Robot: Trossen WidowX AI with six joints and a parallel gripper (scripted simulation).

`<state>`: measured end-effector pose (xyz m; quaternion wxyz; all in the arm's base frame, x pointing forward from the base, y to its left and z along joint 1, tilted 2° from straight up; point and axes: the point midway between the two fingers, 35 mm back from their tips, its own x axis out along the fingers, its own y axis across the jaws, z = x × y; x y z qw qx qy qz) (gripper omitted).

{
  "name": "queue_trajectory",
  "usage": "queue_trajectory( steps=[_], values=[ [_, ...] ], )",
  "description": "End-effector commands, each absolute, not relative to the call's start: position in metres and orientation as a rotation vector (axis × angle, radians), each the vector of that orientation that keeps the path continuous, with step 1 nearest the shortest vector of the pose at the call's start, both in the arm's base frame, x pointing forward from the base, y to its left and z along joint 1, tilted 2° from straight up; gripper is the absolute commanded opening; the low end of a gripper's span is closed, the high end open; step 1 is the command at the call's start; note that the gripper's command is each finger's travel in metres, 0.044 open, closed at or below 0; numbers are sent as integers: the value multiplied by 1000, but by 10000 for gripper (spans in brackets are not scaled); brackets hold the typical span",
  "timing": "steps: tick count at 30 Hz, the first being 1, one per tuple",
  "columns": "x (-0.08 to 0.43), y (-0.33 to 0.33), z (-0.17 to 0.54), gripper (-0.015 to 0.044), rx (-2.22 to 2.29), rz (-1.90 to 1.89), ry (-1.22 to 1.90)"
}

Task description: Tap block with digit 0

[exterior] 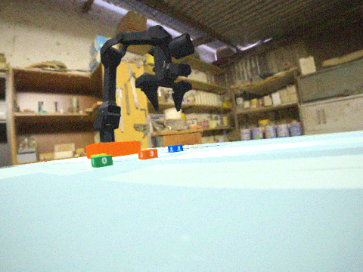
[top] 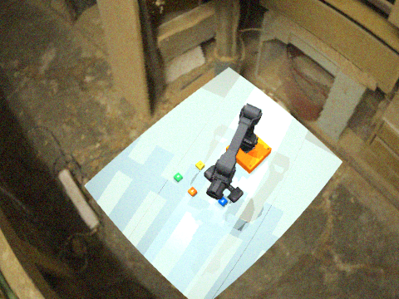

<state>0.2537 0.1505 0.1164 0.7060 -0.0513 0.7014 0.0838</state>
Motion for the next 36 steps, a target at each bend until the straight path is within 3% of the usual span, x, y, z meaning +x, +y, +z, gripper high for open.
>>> queue_trajectory(
  steps=[1,7,16,36],
  values=[
    [254,151,115,400,-113,183,1564],
    [271,138,116,400,-114,181,1562],
    [349,29,112,400,-123,172,1556],
    [350,27,112,400,-123,172,1556]
  ],
)
